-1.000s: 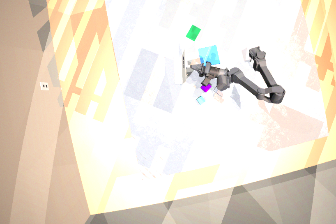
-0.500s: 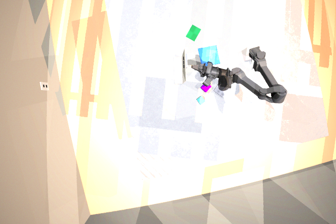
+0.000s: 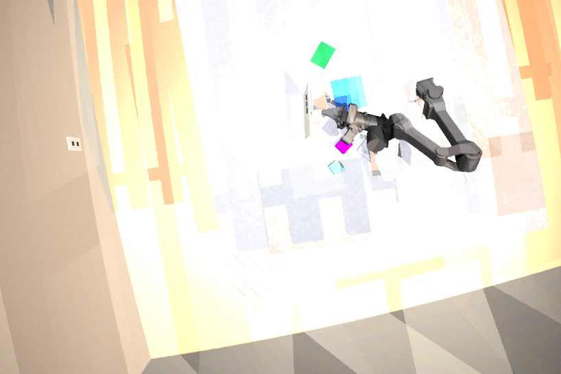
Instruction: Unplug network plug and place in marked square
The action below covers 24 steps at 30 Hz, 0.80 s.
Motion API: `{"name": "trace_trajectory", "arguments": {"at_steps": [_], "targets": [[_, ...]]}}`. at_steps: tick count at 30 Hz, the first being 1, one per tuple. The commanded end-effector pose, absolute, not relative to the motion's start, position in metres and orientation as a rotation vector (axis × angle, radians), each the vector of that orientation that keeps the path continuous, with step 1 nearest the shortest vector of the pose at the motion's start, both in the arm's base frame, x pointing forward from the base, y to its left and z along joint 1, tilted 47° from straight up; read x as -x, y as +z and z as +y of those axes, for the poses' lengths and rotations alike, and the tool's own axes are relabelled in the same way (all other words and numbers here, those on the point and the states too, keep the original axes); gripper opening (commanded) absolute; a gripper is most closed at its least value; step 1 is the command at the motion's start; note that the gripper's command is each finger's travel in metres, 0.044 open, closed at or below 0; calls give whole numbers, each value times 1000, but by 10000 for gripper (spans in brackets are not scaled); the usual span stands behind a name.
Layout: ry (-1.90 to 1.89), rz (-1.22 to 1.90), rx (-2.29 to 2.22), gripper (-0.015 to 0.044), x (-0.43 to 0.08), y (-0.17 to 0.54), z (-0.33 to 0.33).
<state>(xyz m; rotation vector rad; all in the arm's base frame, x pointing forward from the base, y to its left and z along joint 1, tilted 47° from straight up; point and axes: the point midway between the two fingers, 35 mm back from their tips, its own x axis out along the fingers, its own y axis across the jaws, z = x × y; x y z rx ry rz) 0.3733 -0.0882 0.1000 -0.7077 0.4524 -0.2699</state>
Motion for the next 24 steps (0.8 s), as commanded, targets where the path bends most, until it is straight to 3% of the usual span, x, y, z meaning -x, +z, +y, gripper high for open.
{"name": "trace_trajectory", "arguments": {"at_steps": [1, 24], "targets": [[-273, 456, 707, 0, -370, 100, -88], [-272, 457, 707, 0, -359, 103, -84]]}}
